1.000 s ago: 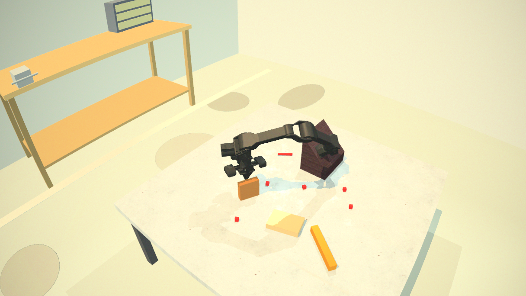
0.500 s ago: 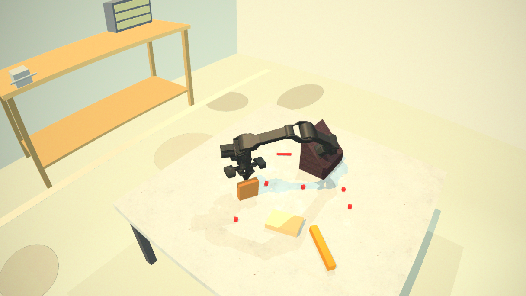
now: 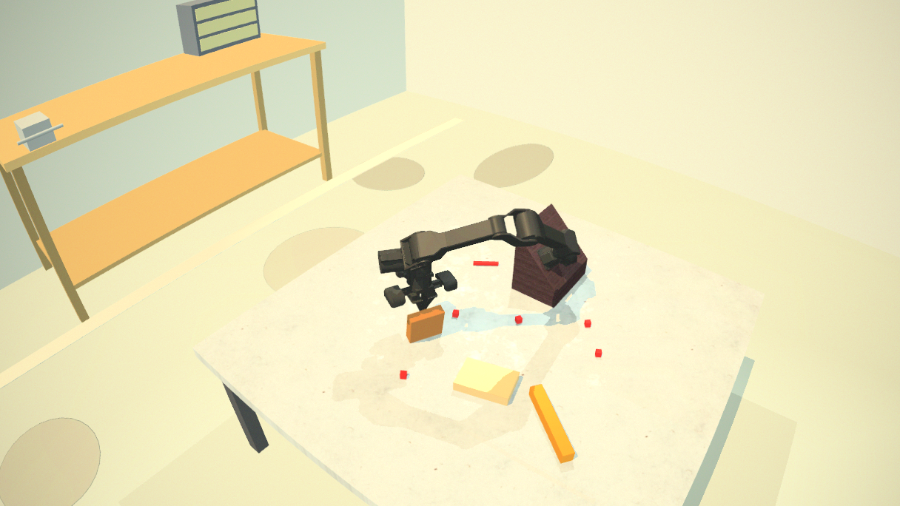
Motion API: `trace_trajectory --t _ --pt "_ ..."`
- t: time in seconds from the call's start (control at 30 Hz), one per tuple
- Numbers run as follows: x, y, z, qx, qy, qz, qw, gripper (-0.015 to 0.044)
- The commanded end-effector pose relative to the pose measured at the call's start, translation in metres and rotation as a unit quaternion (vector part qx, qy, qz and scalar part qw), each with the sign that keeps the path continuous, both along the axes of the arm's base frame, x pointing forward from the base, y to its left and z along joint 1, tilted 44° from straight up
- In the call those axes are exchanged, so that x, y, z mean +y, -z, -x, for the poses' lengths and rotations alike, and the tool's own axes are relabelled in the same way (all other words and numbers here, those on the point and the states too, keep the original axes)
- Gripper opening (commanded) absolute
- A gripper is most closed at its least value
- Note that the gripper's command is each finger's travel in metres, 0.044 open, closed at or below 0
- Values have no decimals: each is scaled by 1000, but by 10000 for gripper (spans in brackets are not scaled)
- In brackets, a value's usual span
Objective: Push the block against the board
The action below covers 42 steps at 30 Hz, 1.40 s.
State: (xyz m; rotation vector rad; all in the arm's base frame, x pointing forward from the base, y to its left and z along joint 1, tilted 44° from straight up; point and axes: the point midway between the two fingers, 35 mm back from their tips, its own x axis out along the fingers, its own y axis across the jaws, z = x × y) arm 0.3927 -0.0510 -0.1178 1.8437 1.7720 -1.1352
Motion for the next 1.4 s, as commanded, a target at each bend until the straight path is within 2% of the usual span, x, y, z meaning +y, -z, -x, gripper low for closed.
trace_trajectory --t 0.0,0.7,1.37 --pt "5 -3 -2 -1 0 -1 1000 0" --pt "15 -12 -6 -1 0 -1 1000 0" --pt "-6 7 3 -1 0 0 1000 0"
